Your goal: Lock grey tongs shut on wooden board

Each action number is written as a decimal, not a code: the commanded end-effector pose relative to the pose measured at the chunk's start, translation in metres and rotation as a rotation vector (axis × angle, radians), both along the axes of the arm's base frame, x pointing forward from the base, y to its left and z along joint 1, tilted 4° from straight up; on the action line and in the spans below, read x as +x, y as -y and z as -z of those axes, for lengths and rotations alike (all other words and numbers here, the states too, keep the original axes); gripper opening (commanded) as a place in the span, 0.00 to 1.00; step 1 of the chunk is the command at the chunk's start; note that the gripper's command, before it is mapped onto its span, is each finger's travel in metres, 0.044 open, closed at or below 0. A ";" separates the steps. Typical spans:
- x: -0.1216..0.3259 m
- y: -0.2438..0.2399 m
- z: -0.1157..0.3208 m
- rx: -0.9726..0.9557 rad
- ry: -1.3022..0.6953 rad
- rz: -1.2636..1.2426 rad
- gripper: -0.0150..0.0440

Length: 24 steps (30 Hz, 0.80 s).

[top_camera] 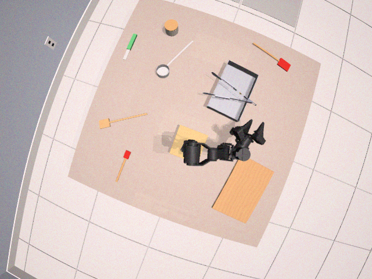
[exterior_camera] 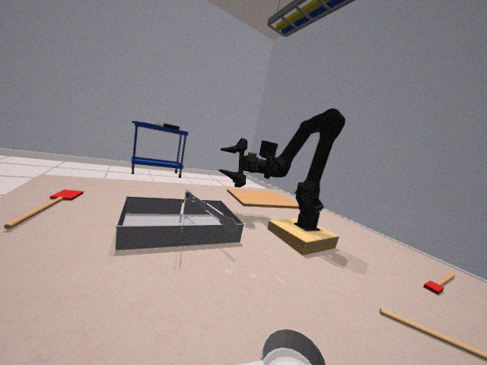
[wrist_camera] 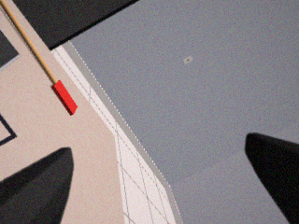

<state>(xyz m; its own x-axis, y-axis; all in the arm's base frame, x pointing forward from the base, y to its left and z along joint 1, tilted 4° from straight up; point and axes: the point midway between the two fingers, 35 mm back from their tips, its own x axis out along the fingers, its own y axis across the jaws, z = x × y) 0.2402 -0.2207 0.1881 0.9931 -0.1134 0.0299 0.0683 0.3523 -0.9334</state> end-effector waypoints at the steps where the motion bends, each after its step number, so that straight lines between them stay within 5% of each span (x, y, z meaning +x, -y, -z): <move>1: 0.000 0.000 0.000 0.000 0.000 0.000 0.98; 7: 0.022 0.012 0.002 0.236 -0.022 0.009 1.00; 19: 0.141 0.001 0.027 1.464 -0.284 0.321 1.00; 24: 0.161 -0.025 0.033 1.699 -0.367 0.505 1.00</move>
<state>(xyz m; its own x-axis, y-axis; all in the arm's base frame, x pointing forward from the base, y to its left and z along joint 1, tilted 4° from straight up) 0.3548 -0.2357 0.1674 0.9334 -0.0986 -0.3450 0.0914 0.9951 -0.0372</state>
